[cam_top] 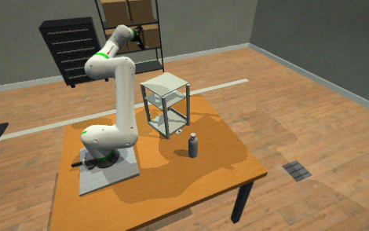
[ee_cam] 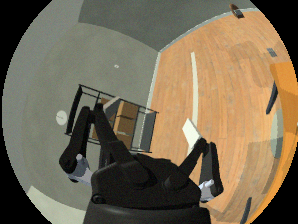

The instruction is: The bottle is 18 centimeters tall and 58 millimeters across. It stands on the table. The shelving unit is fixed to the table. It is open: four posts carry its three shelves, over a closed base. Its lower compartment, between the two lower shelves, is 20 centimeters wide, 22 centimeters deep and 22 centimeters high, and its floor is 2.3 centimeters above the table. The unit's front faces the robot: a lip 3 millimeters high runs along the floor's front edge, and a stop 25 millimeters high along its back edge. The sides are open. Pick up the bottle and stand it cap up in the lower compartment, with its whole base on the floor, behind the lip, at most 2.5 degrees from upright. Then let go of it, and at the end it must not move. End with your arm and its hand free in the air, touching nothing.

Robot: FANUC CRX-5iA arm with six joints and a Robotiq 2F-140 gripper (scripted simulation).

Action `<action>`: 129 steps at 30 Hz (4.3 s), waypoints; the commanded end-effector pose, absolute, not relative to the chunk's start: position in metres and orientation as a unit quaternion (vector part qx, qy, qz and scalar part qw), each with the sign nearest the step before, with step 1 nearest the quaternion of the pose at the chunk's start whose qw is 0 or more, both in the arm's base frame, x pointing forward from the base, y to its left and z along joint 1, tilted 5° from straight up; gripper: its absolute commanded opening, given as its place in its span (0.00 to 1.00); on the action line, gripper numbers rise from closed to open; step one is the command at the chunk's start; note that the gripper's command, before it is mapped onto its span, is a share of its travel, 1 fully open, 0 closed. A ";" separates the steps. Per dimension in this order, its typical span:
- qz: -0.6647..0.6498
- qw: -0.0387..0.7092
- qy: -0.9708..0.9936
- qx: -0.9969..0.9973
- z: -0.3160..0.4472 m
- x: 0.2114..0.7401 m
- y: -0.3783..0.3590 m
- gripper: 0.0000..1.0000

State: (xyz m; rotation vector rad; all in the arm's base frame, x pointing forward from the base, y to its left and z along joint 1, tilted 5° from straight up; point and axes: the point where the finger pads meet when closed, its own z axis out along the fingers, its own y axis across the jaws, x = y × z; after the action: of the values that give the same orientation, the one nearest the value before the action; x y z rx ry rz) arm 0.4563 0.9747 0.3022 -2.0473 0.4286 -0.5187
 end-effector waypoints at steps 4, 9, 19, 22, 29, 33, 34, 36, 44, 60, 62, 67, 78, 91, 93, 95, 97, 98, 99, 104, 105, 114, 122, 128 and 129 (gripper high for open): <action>-0.149 0.494 0.275 -0.811 0.302 0.450 0.975 1.00; -0.103 0.501 0.338 -0.790 0.301 0.444 0.975 1.00; -0.004 0.499 0.463 -0.732 0.298 0.431 0.976 1.00; 0.014 0.497 0.486 -0.719 0.298 0.428 0.977 1.00; 0.089 0.480 0.573 -0.659 0.295 0.414 0.979 1.00; 0.125 0.468 0.612 -0.625 0.294 0.407 0.980 1.00; 0.140 0.462 0.628 -0.611 0.293 0.404 0.981 1.00; 0.158 0.453 0.647 -0.592 0.293 0.400 0.982 1.00; 0.203 0.429 0.693 -0.543 0.291 0.389 0.984 1.00; 0.216 0.414 0.721 -0.512 0.291 0.400 0.973 1.00; 0.201 0.411 0.731 -0.506 0.293 0.427 0.954 1.00; 0.176 0.405 0.748 -0.495 0.296 0.471 0.918 1.00; 0.127 0.387 0.782 -0.471 0.302 0.554 0.833 1.00; 0.076 0.359 0.817 -0.444 0.310 0.630 0.729 1.00; 0.062 0.349 0.828 -0.436 0.313 0.649 0.695 1.00; 0.055 0.343 0.833 -0.431 0.314 0.658 0.677 1.00; 0.047 0.336 0.839 -0.426 0.316 0.668 0.656 1.00; 0.043 0.333 0.842 -0.423 0.317 0.673 0.645 1.00; 0.039 0.329 0.845 -0.421 0.318 0.678 0.635 1.00; 0.021 0.311 0.859 -0.407 0.322 0.698 0.581 1.00; 0.017 0.307 0.861 -0.405 0.323 0.702 0.570 1.00; -0.009 0.273 0.883 -0.382 0.331 0.724 0.480 1.00; -0.030 0.237 0.902 -0.360 0.341 0.734 0.391 1.00; -0.040 0.212 0.913 -0.346 0.347 0.734 0.334 1.00; -0.042 0.207 0.915 -0.343 0.348 0.734 0.322 1.00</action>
State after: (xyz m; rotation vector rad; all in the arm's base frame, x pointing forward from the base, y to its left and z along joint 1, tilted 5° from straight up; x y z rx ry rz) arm 0.7348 0.3532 0.3446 -0.9693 2.5160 -0.1020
